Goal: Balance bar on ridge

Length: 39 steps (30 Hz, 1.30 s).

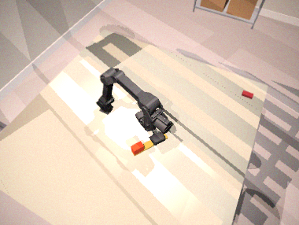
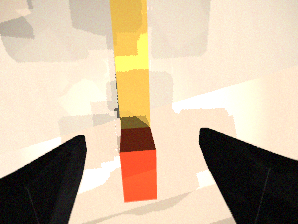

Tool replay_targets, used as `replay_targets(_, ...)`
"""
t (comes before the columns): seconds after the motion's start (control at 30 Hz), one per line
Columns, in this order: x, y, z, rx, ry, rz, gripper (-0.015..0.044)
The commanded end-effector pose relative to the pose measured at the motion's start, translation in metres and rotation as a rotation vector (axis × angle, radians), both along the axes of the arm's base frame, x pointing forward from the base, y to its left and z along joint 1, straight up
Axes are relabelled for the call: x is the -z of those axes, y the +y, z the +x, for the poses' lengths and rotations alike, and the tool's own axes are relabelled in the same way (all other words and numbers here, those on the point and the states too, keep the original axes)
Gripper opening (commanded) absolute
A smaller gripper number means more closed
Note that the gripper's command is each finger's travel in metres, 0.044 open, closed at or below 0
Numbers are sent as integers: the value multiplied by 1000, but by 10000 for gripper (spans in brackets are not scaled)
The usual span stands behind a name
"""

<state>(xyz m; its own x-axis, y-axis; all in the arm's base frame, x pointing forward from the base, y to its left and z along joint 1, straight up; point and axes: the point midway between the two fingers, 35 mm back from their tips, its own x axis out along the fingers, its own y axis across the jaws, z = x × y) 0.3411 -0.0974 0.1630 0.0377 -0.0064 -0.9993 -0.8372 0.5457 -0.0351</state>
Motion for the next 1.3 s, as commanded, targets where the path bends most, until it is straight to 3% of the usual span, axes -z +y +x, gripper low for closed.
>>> replay_targets(0.0,16,-1,1,-10,8,-2,315)
replay_targets(0.37,86,0,0,-10,9,-2,315)
replay_targets(1.27,113,-1,1,-10,9,-2,315)
